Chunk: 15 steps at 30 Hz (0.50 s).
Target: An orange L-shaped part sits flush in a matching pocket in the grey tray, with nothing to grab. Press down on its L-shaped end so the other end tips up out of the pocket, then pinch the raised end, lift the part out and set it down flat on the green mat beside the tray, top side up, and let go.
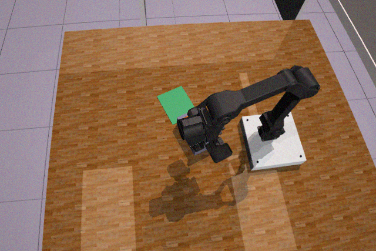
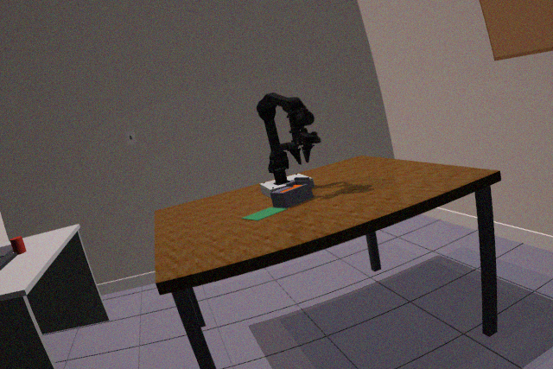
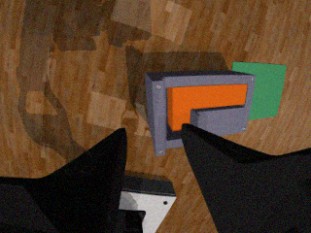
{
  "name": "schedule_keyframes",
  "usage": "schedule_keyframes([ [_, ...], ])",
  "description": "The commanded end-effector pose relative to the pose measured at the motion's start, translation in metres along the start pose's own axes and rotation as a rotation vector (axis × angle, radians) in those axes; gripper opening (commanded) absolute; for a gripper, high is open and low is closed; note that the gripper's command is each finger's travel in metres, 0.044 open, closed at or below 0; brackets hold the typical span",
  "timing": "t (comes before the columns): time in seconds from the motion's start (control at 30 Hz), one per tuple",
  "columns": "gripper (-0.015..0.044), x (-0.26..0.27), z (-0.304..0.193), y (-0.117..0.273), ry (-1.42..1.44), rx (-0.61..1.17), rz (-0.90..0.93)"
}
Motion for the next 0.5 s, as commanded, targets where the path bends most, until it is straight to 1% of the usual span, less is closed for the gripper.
schedule_keyframes([
  [0.0, 0.0180, -0.021, -0.015, -0.003, 0.007, 0.014, 0.055],
  [0.1, 0.0180, -0.021, -0.015, -0.003, 0.007, 0.014, 0.055],
  [0.17, 0.0180, -0.021, -0.014, -0.009, 0.007, 0.014, 0.055],
  [0.27, 0.0180, -0.020, -0.013, -0.032, 0.007, 0.014, 0.055],
  [0.37, 0.0180, -0.018, -0.015, -0.067, 0.007, 0.014, 0.055],
  [0.4, 0.0180, -0.017, -0.016, -0.074, 0.007, 0.014, 0.055],
  [0.47, 0.0180, -0.017, -0.016, -0.077, 0.007, 0.014, 0.055],
])
Point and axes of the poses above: the point midway between the two fingers, 35 mm back from their tips, its own y axis back along the fingers, its own x axis across the jaws, z = x × y, the point moved 3 cm from there along y, back along the fingers, and after that the axes turned 2 degrees about -y, right-handed, at the moved point
